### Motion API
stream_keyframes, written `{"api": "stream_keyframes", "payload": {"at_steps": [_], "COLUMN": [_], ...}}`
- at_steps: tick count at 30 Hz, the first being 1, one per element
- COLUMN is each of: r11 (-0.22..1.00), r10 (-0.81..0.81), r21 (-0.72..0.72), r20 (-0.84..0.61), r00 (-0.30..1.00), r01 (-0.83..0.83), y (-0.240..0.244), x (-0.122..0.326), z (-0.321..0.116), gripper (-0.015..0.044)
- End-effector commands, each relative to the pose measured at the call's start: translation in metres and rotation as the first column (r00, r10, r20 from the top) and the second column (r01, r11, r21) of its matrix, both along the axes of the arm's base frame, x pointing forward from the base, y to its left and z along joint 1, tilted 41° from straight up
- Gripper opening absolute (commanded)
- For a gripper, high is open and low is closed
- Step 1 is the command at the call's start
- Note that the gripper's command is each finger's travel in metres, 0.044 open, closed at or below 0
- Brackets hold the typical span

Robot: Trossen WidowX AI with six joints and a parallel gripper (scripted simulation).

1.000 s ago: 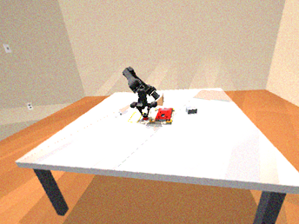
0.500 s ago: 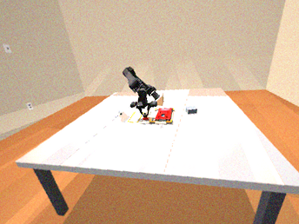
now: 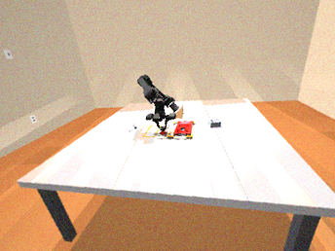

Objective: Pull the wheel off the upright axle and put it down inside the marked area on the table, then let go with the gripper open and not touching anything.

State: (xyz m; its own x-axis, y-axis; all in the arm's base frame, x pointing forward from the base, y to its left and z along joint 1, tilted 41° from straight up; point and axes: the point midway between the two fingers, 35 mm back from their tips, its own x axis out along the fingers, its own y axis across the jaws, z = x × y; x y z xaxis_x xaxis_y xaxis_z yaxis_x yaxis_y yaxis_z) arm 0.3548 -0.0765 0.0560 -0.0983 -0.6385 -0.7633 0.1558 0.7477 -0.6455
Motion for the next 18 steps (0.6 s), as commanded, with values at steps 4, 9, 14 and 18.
{"api": "stream_keyframes", "payload": {"at_steps": [4, 9, 14, 18], "r11": [1.0, 1.0, 1.0, 1.0], "r10": [0.005, 0.005, 0.006, 0.006], "r21": [0.002, 0.001, 0.001, 0.001], "r20": [0.006, 0.006, 0.006, 0.006], "r00": [1.0, 1.0, 1.0, 1.0], "r01": [-0.005, -0.005, -0.006, -0.006], "y": [0.0049, 0.0059, 0.007, 0.0079], "x": [0.0017, 0.0019, 0.0021, 0.0022], "z": [0.0044, 0.0056, 0.0068, 0.0078], "gripper": [0.0, 0.0, 0.0, 0.0]}}
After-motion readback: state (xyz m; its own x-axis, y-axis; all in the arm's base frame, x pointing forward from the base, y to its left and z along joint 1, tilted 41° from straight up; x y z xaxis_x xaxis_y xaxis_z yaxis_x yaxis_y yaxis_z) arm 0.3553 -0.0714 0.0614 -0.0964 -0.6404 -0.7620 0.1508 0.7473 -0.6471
